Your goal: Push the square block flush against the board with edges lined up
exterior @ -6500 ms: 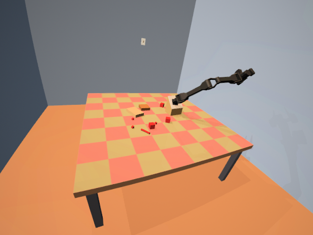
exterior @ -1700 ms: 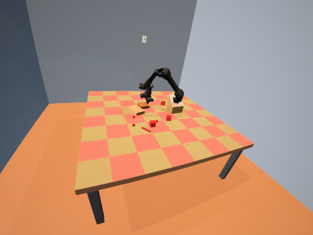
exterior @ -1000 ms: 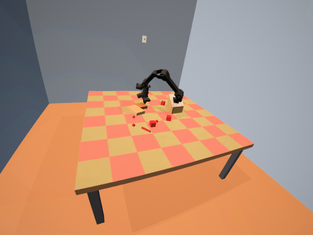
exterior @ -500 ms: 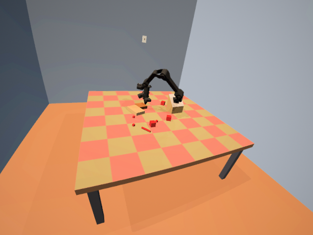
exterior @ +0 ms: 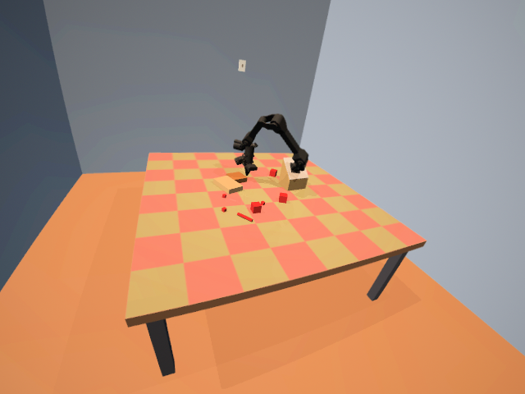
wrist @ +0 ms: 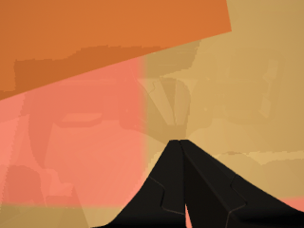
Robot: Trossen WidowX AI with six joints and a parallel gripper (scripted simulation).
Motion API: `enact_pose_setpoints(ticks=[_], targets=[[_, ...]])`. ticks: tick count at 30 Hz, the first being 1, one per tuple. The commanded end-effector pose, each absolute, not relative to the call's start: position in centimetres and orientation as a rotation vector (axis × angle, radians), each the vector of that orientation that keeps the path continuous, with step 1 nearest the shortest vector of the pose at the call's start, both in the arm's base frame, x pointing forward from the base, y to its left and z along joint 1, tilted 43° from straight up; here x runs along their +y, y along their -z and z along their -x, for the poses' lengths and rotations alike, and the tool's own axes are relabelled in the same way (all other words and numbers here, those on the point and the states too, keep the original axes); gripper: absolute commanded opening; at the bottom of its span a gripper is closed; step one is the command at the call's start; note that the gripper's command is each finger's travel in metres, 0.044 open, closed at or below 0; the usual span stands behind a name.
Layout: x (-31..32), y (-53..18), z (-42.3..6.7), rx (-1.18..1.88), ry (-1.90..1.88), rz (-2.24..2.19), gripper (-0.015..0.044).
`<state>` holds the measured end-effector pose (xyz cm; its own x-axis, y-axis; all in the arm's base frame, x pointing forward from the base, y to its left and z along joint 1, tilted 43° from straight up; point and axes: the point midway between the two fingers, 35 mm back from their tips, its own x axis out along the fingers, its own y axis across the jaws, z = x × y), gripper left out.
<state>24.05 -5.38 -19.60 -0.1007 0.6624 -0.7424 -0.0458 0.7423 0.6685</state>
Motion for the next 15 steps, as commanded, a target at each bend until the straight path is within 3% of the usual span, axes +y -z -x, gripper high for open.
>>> enact_pose_setpoints(ticks=[1,15], targets=[[-5.6,19.6,-23.4,1.572,-0.641,-0.507,0.0000],[-9.2,15.5,-24.0,1.575,-0.635,-0.509,0.0000]])
